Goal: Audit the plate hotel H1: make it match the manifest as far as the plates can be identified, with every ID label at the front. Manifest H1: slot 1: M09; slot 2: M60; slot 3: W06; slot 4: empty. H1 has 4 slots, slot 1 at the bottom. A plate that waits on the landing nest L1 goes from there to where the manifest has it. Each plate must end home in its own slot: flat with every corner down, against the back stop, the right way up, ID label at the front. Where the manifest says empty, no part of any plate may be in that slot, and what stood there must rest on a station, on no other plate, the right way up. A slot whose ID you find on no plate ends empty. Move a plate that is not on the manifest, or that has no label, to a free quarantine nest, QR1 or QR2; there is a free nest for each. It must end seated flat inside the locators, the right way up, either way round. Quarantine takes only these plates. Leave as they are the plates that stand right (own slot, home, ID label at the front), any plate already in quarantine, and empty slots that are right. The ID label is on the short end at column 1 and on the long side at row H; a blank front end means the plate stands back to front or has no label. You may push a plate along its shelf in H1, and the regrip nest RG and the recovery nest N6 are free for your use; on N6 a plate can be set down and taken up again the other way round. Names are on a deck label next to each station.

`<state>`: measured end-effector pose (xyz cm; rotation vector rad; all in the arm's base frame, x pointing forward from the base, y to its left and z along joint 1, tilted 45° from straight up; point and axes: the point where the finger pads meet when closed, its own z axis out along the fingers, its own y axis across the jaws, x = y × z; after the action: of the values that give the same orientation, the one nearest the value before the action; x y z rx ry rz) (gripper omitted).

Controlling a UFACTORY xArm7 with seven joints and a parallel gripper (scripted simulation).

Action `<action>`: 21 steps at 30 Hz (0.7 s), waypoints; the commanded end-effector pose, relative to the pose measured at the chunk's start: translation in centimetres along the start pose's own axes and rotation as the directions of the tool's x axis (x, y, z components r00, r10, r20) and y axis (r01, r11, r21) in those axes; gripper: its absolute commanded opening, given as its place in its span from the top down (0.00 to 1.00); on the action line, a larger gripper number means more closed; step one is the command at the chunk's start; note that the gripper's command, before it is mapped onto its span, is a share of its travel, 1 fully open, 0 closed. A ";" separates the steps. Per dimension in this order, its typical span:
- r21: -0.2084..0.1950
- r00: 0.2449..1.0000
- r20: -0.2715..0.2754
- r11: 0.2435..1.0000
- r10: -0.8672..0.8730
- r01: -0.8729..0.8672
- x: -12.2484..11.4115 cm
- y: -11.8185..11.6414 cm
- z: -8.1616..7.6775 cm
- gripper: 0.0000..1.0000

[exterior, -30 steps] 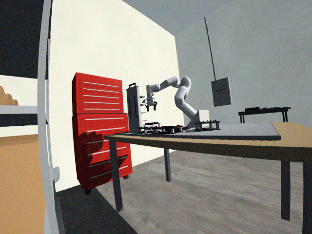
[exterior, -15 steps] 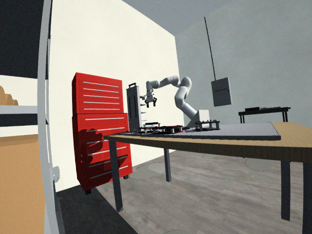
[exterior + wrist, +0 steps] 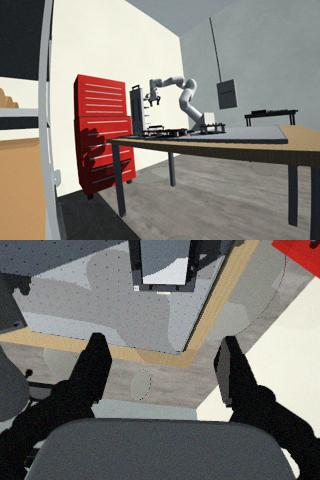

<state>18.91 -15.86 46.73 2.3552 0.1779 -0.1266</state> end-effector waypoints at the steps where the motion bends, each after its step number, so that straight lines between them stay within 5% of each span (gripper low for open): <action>1: -0.003 1.000 -0.002 1.000 0.000 0.000 0.0 0.1 -1.6 0.00; 21: -0.003 1.000 -0.002 1.000 0.000 0.000 0.0 0.0 -7.6 0.00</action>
<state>19.16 -11.45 51.16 2.3542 0.1783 -0.1254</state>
